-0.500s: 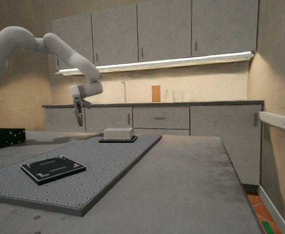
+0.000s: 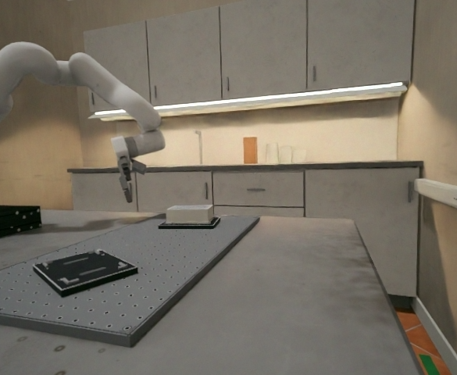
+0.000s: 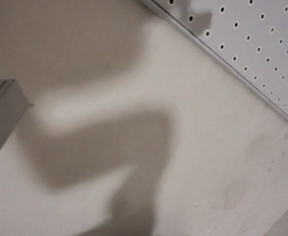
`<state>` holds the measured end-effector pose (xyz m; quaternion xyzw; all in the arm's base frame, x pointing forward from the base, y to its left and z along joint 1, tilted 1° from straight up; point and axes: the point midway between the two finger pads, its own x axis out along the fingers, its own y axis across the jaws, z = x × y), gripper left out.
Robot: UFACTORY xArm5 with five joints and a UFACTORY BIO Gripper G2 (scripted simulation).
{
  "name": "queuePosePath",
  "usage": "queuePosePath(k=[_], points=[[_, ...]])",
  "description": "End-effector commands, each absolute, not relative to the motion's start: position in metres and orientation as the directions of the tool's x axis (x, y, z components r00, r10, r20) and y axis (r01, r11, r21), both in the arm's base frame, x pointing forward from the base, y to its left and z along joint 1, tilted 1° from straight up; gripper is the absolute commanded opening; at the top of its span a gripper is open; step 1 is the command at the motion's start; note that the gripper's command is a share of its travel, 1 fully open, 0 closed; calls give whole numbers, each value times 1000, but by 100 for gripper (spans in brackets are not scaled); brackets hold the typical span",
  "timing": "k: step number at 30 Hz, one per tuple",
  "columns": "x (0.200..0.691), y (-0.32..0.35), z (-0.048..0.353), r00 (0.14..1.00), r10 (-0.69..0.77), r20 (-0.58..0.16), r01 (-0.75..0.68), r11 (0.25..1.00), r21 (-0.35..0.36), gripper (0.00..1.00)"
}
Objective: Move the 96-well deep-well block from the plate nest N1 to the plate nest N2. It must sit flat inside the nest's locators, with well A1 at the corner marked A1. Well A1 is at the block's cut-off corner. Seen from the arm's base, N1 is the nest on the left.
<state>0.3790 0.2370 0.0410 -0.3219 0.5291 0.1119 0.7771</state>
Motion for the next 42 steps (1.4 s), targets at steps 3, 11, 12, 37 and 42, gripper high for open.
queuePosePath(k=[3,11,12,37,42], points=[[380,238,47,418,-165,-894,-514,768,-382,37],[380,238,79,418,-165,-894,-514,768,-382,37],[382,234,82,442,-152,-884,-499,778,-383,37],[454,201,125,641,21,-768,-298,928,-223,37],[467,192,137,666,32,-746,-278,938,-207,37]])
